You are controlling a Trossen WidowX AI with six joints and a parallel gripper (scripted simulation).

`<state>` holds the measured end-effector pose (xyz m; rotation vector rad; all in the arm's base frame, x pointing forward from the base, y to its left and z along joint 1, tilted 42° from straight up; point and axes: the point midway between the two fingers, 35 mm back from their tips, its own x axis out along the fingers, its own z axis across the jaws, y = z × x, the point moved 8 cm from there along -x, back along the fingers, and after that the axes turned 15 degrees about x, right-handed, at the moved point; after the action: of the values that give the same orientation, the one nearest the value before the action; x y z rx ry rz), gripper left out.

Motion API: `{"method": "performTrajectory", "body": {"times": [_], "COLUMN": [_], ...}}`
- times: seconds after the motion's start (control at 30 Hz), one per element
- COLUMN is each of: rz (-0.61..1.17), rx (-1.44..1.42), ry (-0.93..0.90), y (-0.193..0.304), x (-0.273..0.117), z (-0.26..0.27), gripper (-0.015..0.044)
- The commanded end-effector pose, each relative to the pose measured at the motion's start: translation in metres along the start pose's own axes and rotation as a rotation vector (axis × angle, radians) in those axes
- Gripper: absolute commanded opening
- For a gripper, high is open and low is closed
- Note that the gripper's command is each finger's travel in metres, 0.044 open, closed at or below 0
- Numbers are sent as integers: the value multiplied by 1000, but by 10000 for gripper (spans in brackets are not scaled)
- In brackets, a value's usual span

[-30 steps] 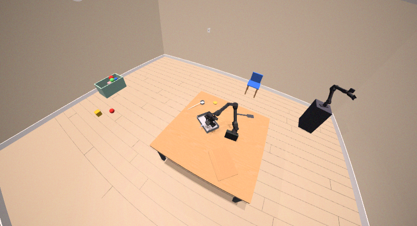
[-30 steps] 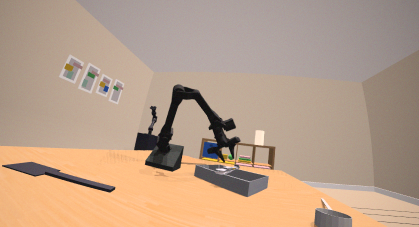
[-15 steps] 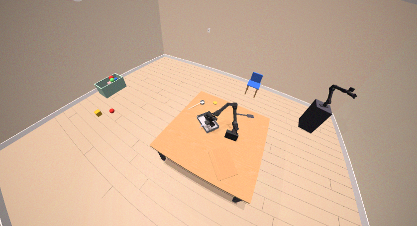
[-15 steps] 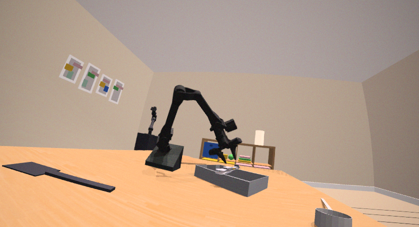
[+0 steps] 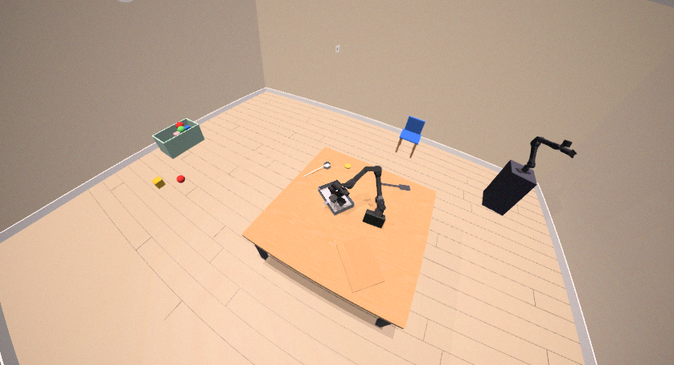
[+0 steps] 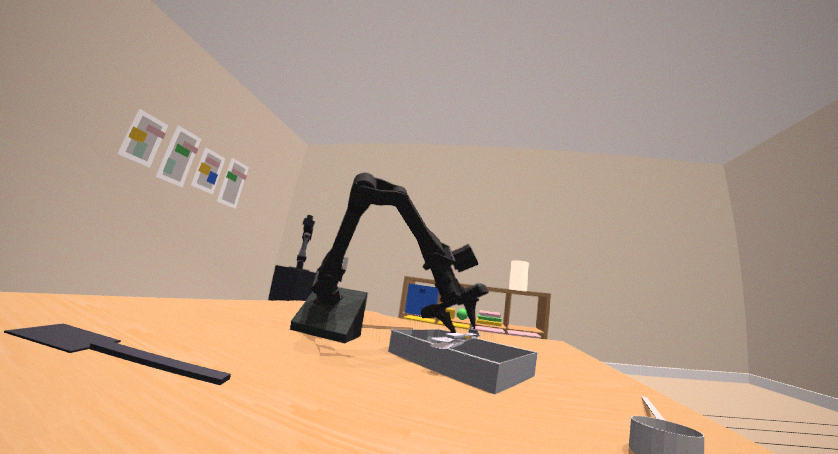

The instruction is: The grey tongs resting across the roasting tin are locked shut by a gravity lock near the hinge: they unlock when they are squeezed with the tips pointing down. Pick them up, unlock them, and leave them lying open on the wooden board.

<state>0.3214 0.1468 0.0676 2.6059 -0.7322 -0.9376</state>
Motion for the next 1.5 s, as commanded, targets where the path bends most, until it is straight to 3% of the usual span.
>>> {"method": "performTrajectory", "body": {"times": [0.0,1.03,1.2,1.47], "rz": [2,6,7,7], "rx": [-12,-14,-3,-3], "ry": [-8,1,7,7], "y": [-1,3,4,4], "x": [10,50,47,47], "z": [3,3,0,0], "gripper": [260,260,129,75]}}
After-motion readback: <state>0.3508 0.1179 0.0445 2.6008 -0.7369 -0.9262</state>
